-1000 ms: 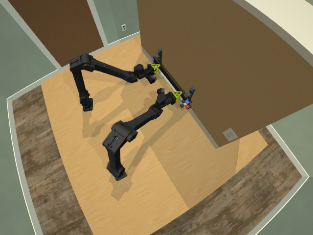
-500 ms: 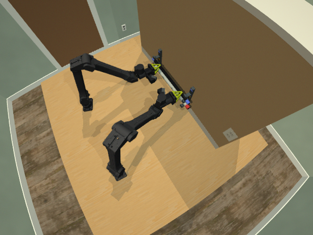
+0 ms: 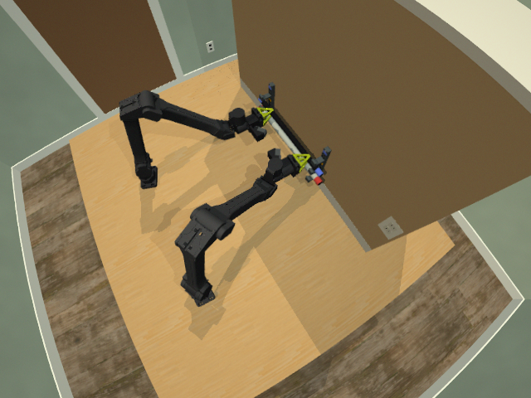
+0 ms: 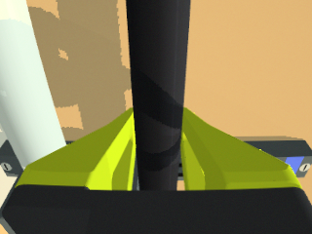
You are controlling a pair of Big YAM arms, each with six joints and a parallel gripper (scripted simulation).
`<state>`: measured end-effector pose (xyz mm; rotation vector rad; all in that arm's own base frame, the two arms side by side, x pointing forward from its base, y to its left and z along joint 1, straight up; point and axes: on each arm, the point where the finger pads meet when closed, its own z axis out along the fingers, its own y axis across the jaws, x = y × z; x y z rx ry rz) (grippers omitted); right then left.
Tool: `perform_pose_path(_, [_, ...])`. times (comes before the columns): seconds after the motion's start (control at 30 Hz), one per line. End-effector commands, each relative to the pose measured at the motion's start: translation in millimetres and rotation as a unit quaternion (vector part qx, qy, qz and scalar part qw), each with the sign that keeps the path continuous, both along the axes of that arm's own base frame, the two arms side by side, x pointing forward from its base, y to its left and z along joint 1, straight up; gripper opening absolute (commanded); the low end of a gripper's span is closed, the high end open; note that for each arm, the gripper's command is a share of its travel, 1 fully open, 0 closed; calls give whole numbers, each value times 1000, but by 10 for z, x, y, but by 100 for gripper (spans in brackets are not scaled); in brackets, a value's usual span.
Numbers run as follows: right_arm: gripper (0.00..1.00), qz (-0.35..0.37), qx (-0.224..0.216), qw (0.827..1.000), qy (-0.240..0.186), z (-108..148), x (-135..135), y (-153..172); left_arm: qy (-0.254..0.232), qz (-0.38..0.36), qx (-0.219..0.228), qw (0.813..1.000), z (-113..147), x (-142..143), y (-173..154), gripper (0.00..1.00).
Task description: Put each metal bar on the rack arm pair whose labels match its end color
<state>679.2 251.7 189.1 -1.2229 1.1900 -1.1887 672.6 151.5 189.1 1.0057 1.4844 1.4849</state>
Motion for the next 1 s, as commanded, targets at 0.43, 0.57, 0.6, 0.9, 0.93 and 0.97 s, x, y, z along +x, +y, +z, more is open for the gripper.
perform_pose_path(0.43, [0,-3,19,1000,-22,320,183,1,-8,6,-3,1000,151,142,131,0])
perform_pose_path(0.57, [0,-3,19,1000,-22,338,182,1,-9,6,-3,1000,170,140,130,0])
perform_pose_path(0.6, [0,-3,19,1000,-22,348,182,1,-9,6,-3,1000,179,140,130,0])
perform_pose_path(0.9, [0,-3,19,1000,-22,432,180,1,-9,6,-3,1000,263,134,128,0])
perform_pose_path(0.93, [0,-3,19,1000,-22,442,179,1,-9,6,-3,1000,273,134,127,0])
perform_pose_path(0.97, [0,-3,19,1000,-22,451,179,1,-9,6,-3,1000,282,133,127,0])
